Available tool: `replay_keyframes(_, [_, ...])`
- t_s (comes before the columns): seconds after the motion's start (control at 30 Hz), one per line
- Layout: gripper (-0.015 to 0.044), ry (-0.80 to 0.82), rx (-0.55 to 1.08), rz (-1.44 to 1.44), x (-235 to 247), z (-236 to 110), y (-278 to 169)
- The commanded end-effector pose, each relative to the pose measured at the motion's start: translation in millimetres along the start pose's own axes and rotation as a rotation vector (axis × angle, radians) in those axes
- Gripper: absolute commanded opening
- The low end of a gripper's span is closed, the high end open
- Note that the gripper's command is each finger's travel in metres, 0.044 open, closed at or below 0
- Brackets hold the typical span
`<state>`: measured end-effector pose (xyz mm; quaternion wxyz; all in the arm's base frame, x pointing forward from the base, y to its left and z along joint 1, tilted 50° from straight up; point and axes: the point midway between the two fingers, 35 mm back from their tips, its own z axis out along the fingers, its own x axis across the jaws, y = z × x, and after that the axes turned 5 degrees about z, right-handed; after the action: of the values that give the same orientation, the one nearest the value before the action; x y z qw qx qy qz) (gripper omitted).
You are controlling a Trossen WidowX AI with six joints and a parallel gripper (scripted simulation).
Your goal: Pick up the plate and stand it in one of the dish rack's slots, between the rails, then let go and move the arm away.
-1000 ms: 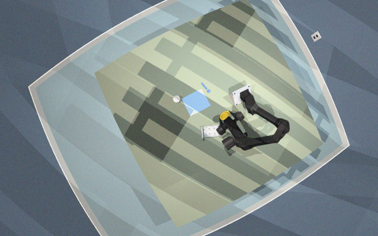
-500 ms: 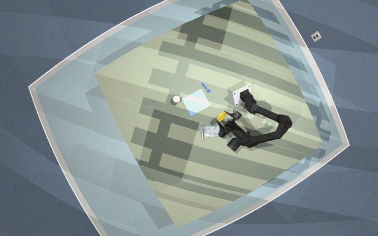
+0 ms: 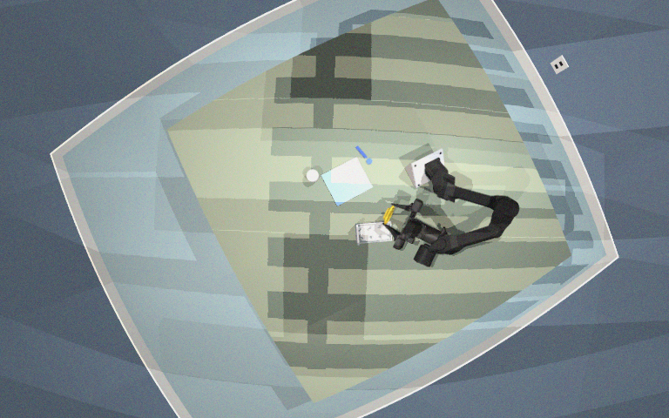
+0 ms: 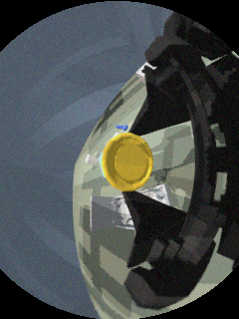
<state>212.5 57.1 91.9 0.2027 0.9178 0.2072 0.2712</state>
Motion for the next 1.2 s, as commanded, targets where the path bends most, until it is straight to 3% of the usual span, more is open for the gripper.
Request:
replay_keyframes(0.0, [0.0000,0.079,-0.056,0.006,6.1,-4.9,1.2])
replay_keyframes(0.8, [0.0000,0.526,-0.283,0.105,28.3,-49.5,-1.9])
replay_keyframes(1.17, [0.0000,0.537,-0.287,0.111,28.4,-51.0,-1.9])
